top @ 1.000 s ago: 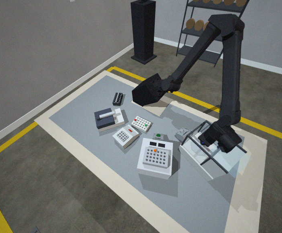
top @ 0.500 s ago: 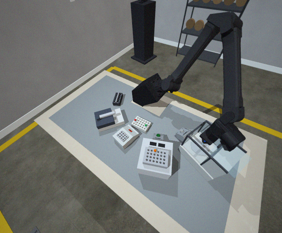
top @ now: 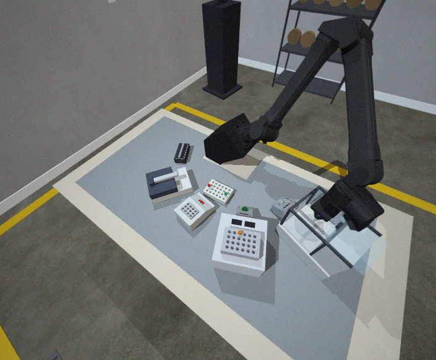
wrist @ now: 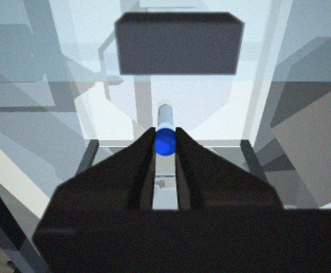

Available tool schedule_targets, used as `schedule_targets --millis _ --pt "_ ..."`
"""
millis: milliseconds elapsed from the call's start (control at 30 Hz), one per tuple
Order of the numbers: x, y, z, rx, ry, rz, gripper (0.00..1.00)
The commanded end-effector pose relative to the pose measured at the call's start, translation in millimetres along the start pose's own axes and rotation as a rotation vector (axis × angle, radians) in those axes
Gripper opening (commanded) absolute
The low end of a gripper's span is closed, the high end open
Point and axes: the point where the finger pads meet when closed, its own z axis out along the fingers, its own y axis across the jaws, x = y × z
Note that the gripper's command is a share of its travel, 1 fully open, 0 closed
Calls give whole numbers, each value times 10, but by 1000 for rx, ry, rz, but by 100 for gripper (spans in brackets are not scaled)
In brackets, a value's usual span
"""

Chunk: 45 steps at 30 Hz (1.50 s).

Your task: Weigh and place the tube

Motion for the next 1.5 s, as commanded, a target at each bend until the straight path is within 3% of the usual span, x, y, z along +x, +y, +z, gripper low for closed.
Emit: schedule_targets --millis 0,1467 --pt "-235 1 -318 24 -58 -36 9" --pt "-206 26 -961 29 -56 -41 9"
